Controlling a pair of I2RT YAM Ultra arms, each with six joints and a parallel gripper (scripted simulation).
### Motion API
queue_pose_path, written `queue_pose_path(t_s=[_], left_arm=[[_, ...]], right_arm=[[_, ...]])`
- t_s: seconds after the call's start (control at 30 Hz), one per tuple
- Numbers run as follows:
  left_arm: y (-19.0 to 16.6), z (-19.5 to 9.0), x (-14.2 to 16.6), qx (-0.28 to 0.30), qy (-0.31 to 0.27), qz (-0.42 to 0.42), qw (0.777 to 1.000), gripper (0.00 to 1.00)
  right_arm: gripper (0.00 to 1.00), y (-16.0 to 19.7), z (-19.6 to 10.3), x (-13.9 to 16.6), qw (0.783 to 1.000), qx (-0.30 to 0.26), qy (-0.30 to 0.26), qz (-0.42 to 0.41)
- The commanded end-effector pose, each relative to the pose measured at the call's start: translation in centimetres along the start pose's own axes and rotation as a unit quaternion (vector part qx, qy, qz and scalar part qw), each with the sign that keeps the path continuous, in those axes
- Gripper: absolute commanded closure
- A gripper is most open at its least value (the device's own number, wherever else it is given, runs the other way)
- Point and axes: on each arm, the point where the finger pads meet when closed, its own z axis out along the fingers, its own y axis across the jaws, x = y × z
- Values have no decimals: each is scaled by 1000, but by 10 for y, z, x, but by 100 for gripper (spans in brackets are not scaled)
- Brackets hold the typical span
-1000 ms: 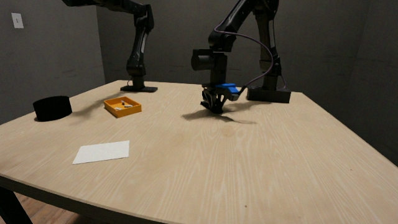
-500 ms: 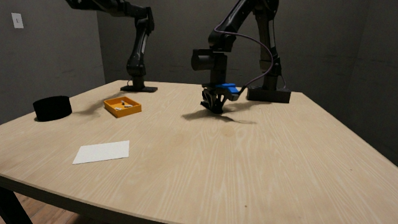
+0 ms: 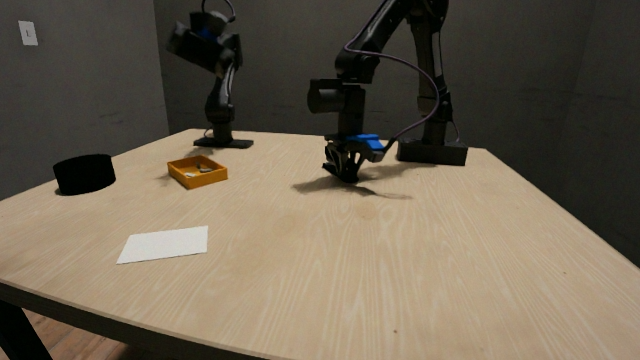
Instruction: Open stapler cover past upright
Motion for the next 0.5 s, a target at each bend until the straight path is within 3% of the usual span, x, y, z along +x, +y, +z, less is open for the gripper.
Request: queue_pose_path(t_s=[0.0,0.17,0.47], left_arm=[[0,2,-2,-5,0,-5,1000,68],[0,2,-2,-5,0,-5,1000,68],[0,2,-2,-5,0,-5,1000,68]], right_arm=[[0,37,-11,-11,993,-40,-46,-106],[0,67,-15,-8,983,-66,-62,-162],[0,179,-21,8,930,-192,-104,-296]])
